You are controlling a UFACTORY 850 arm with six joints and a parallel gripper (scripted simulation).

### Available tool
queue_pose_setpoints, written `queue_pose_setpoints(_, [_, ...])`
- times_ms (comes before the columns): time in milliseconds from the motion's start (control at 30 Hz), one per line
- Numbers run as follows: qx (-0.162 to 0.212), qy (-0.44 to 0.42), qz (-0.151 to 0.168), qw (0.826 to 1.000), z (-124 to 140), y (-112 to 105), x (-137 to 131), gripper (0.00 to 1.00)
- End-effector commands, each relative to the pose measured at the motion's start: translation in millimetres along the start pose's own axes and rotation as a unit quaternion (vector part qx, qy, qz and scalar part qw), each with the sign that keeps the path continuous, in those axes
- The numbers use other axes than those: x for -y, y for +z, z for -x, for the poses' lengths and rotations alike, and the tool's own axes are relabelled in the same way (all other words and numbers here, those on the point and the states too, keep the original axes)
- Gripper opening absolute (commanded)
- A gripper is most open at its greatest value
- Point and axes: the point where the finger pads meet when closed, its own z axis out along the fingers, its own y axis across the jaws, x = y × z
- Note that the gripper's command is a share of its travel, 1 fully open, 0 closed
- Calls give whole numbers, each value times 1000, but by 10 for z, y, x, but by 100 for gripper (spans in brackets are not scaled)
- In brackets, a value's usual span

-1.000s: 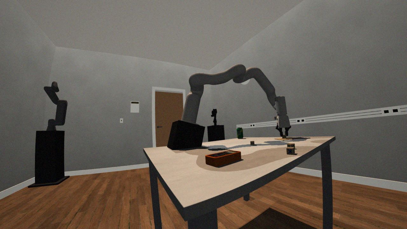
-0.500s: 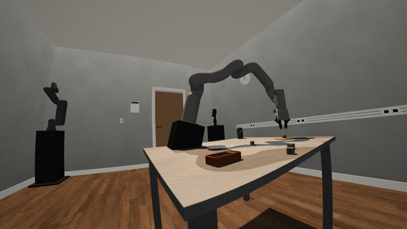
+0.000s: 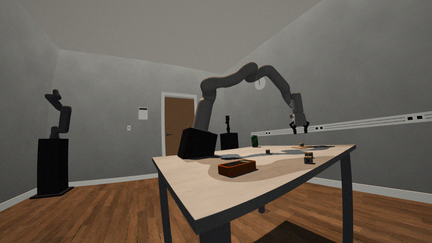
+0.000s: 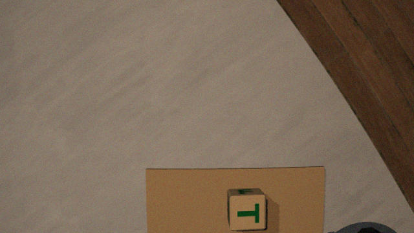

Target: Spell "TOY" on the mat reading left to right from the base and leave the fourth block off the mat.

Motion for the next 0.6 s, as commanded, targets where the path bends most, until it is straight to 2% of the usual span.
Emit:
queue_pose_setpoints(0, [0,0,1,1000,-1,-14,-12,100])
queue_pose_setpoints(433, [-1,3,1,1000,2,-13,-8,100])
queue_pose_setpoints(567, [-11,63,-1,998,67,12,85,100])
